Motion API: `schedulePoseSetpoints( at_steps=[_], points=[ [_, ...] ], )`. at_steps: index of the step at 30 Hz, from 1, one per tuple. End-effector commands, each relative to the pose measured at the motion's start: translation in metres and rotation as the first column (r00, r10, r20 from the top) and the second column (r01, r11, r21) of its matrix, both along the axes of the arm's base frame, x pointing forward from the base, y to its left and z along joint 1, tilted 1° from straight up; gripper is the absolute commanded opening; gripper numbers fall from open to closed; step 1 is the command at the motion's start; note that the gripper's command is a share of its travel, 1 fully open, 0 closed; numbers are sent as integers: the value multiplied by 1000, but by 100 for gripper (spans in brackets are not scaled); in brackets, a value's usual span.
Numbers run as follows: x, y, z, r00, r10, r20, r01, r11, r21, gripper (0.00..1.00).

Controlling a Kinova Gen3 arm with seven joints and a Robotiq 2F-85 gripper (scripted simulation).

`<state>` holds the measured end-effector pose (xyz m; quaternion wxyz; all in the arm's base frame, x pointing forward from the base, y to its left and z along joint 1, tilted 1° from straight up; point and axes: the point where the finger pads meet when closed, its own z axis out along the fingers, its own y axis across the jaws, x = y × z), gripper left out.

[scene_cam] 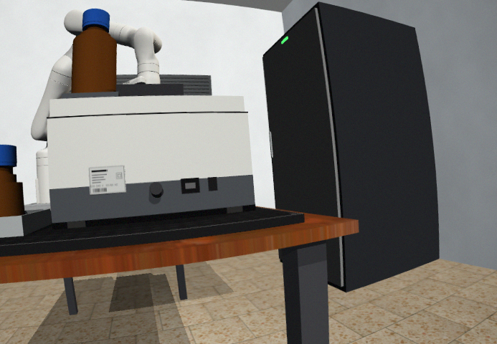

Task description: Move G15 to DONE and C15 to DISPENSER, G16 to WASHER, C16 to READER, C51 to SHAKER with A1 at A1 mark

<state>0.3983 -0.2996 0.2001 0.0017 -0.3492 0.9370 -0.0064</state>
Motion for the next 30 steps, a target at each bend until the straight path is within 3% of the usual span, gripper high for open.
schedulePoseSetpoints(
  at_steps=[1, 5, 13, 22, 30],
  points=[
    [5, 12, 1, 1000, -16, 0, 16, 1000, -6, 100],
    [10, 23, 1, 1000, -16, 0, 16, 1000, -6, 100],
    [20, 40, 0, 973, -231, 4, 231, 973, -3, 100],
    [35, 66, 0, 973, -231, 4, 231, 973, -3, 100],
    [45, 83, 0, 900, -436, 6, 436, 900, 0, 100]
  ],
)
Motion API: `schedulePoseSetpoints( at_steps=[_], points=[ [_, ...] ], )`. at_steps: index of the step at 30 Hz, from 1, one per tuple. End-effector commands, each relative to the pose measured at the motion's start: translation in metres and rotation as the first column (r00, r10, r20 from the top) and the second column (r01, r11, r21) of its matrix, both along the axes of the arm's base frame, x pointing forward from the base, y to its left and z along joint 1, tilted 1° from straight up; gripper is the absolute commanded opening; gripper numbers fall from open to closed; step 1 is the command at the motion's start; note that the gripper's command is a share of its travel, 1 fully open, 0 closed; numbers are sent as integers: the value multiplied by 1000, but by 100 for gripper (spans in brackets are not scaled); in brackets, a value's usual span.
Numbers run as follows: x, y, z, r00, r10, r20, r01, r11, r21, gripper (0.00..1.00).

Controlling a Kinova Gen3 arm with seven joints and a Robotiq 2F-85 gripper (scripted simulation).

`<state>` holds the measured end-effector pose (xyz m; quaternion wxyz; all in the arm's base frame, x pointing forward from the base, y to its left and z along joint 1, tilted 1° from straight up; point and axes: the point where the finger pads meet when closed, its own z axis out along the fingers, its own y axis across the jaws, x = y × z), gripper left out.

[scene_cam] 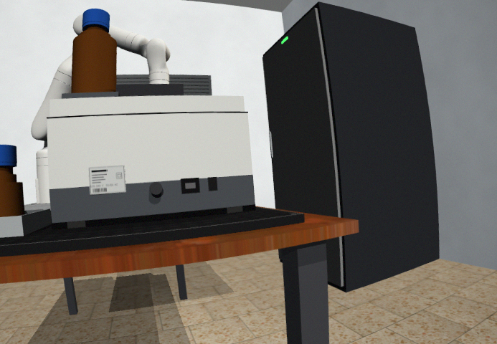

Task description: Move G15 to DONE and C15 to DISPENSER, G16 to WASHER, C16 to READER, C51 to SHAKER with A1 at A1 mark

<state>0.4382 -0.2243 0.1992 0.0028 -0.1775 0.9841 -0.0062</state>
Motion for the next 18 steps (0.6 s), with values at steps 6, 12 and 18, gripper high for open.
schedulePoseSetpoints(
  at_steps=[6, 12, 18],
  points=[
    [16, 25, 1, 996, -94, 1, 94, 996, -4, 100],
    [27, 37, 0, 985, -174, 3, 174, 985, -3, 100],
    [41, 45, 0, 952, -307, 5, 307, 952, -2, 100]
  ],
)
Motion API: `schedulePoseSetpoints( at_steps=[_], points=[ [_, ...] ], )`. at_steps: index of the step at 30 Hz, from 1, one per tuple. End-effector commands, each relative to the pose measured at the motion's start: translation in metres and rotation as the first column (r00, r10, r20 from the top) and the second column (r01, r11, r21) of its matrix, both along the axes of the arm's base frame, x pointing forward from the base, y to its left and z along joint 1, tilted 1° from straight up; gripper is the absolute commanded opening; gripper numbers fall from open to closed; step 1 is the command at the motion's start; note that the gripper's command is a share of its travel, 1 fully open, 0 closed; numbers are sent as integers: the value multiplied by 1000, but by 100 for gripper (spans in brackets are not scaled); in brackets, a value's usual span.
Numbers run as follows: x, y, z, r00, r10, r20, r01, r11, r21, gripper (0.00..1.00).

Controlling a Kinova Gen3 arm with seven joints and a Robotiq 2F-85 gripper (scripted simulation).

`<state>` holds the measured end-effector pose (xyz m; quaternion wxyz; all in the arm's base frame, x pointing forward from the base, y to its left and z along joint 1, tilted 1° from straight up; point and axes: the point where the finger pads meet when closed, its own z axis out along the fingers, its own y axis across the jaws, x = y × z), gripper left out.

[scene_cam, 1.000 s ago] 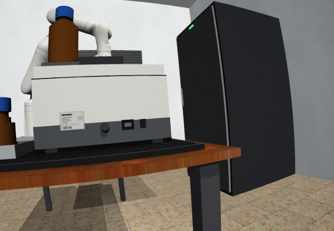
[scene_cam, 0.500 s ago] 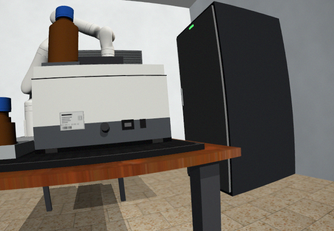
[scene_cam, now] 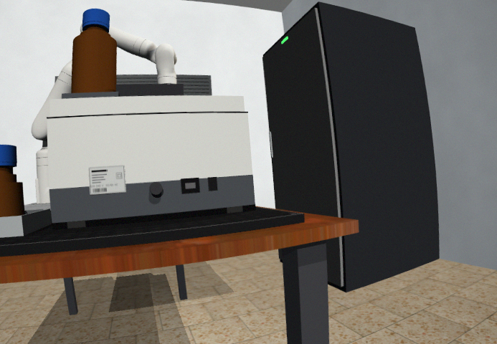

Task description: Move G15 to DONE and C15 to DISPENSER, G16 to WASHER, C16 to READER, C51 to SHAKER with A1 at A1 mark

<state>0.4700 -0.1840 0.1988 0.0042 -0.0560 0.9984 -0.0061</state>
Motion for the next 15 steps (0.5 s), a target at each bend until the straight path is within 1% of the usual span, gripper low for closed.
schedulePoseSetpoints(
  at_steps=[1, 10, 12, 15],
  points=[
    [12, 6, 1, 998, -67, 0, 67, 998, -4, 100],
    [39, 21, 1, 998, -67, 0, 67, 998, -4, 100],
    [39, 21, 1, 998, -67, 0, 67, 998, -4, 100],
    [47, 26, 1, 998, -67, 0, 67, 998, -4, 100]
  ],
)
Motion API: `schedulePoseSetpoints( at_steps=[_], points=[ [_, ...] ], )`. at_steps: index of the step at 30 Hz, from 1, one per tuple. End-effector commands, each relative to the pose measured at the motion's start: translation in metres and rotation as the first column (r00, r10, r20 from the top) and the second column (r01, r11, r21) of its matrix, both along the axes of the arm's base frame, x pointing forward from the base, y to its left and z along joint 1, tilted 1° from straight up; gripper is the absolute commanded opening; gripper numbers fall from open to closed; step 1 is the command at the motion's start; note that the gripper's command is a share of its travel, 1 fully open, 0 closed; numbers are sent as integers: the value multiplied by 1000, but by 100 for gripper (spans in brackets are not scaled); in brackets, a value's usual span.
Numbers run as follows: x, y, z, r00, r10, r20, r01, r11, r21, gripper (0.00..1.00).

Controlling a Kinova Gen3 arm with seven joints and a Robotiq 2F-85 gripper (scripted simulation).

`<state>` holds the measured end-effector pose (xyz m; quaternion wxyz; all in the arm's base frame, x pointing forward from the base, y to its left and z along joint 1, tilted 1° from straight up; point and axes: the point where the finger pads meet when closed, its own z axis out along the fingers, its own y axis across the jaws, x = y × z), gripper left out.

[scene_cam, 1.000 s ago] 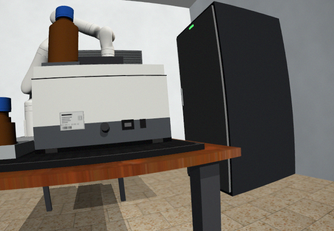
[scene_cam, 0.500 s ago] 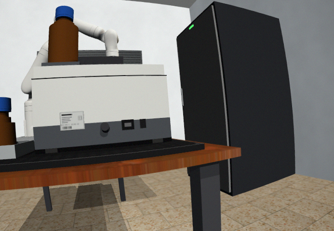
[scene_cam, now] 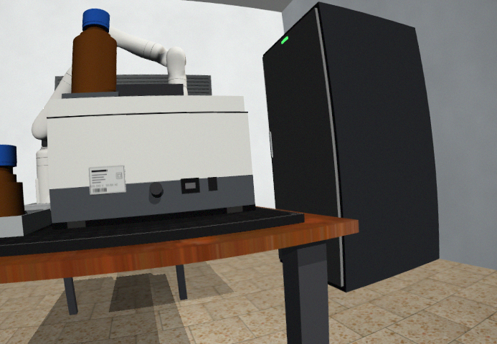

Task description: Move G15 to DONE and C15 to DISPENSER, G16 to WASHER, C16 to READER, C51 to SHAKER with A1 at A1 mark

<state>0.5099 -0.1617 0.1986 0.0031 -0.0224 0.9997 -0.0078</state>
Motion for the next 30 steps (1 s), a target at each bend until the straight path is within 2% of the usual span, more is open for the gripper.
schedulePoseSetpoints(
  at_steps=[1, 8, 30],
  points=[
    [10, 5, 1, 1000, 0, 2, 0, 1000, -1, 100],
    [31, 17, 1, 1000, 0, 2, 0, 1000, 0, 100],
    [31, 17, 1, 1000, 0, 2, 0, 1000, 0, 100]
  ],
)
